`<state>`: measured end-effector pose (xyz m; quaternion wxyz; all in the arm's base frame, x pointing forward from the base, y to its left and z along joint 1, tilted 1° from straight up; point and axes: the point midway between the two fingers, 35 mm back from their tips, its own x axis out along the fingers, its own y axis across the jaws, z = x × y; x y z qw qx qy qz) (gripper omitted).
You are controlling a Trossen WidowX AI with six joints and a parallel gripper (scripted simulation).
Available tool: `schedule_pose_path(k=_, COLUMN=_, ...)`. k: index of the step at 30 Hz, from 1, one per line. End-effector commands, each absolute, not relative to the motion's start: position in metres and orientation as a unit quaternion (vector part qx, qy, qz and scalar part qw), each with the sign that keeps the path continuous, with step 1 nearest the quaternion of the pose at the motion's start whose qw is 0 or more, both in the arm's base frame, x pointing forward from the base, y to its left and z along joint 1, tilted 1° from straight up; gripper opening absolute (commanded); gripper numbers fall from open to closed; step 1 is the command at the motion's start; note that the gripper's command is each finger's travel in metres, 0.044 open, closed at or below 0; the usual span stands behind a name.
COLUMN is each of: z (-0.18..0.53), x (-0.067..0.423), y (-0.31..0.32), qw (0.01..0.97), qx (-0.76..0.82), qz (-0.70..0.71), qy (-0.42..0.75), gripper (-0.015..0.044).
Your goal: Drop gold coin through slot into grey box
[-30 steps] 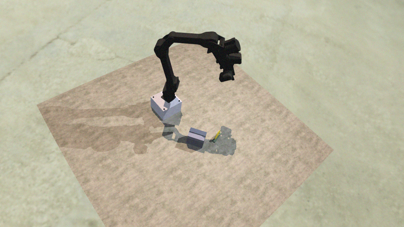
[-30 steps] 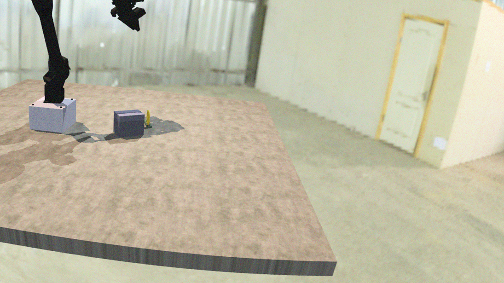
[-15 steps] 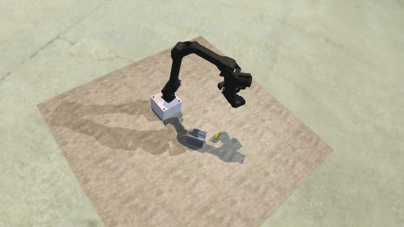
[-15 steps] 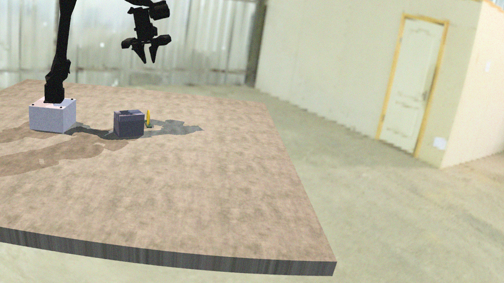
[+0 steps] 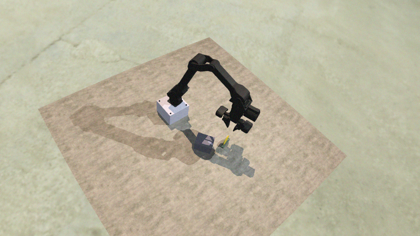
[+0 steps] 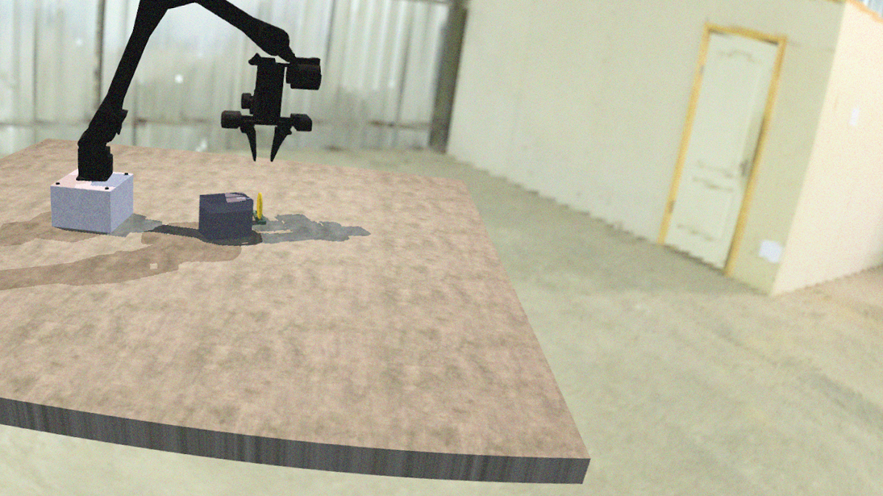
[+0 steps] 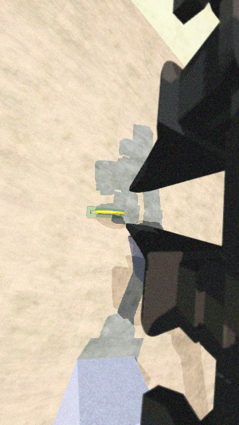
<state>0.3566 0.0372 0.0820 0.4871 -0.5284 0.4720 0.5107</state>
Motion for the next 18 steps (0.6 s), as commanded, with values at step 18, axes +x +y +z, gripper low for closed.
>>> schedule_pose_path(k=18, z=0.028, x=0.357, y=0.030, qw=0.470, qx=-0.540, qz=0.523, qy=0.463, gripper=0.0161)
